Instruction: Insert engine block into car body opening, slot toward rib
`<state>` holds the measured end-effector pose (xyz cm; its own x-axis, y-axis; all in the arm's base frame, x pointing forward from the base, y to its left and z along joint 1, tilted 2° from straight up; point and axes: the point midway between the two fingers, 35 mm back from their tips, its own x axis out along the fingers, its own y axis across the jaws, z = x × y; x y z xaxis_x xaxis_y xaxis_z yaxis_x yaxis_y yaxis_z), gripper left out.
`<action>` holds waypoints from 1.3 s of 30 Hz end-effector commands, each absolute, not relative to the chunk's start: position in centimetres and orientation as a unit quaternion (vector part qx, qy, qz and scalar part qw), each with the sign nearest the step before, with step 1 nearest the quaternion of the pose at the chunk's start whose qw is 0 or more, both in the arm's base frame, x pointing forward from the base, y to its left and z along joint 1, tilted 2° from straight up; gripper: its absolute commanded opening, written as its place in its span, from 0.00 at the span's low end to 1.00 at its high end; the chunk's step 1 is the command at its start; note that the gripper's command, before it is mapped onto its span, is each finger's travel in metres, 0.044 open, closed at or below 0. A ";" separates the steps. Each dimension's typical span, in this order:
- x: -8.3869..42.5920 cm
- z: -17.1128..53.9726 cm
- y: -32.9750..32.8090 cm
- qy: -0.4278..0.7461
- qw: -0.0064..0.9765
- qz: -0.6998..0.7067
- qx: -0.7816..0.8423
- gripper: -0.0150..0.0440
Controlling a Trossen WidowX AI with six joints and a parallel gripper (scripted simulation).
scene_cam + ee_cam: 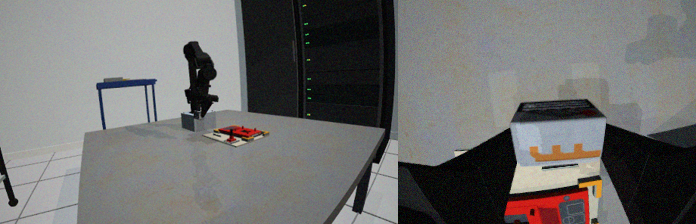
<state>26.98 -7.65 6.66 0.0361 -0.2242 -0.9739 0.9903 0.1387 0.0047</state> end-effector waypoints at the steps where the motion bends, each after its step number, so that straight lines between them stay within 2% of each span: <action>1: 26.9 6.6 -7.2 0.431 0.618 -0.537 0.381 0.25; 15: 26.7 6.0 -5.9 0.289 0.696 -0.601 0.266 0.25; 39: 26.7 2.8 -5.5 0.238 0.715 -0.619 0.222 0.25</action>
<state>26.81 -5.47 3.48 0.1233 -0.7733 -0.6219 0.9900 0.1387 0.0239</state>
